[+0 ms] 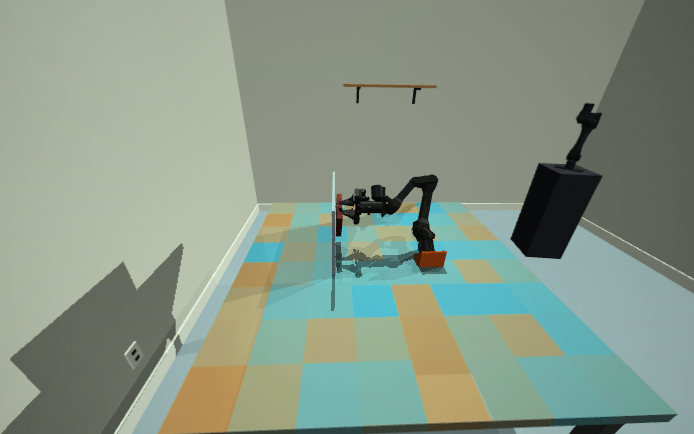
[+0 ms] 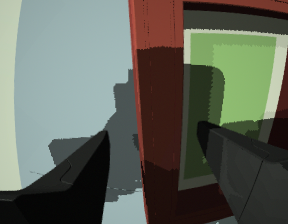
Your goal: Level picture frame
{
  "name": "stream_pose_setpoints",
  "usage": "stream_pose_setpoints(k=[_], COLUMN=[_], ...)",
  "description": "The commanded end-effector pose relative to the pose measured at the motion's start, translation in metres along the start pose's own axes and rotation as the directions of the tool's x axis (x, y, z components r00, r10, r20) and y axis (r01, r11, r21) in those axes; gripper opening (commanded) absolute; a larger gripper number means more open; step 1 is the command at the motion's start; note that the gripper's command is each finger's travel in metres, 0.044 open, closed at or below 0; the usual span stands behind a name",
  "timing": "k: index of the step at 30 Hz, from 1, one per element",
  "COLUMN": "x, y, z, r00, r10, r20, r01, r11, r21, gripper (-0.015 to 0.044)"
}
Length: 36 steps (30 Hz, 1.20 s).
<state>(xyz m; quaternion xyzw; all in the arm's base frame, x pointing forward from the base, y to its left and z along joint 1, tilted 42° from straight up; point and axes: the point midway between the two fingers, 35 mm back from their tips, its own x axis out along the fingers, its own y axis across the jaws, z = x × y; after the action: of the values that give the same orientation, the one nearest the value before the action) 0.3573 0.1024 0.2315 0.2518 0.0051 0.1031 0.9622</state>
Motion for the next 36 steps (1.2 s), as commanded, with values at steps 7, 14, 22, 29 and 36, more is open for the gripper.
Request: stream_pose_setpoints(k=[7,14,22,29,36], x=[0.0017,0.0017,0.0017,0.0017,0.0016], y=[-0.0004,-0.0004,-0.0004,-0.0004,0.0005], z=[-0.0008,-0.0008,-0.0008,-0.0008,-0.0006], r00=[1.000,1.000,1.000,1.000,1.000], r10=[0.002,0.002,0.002,0.002,0.002], r20=[-0.002,-0.002,-0.002,-0.002,-0.002], r01=[-0.002,-0.002,-0.002,-0.002,-0.002], r11=[1.000,1.000,1.000,1.000,1.000], r21=[0.004,0.004,0.004,0.004,0.004], gripper=[0.0260,0.0129,0.0056,0.0000,0.0000])
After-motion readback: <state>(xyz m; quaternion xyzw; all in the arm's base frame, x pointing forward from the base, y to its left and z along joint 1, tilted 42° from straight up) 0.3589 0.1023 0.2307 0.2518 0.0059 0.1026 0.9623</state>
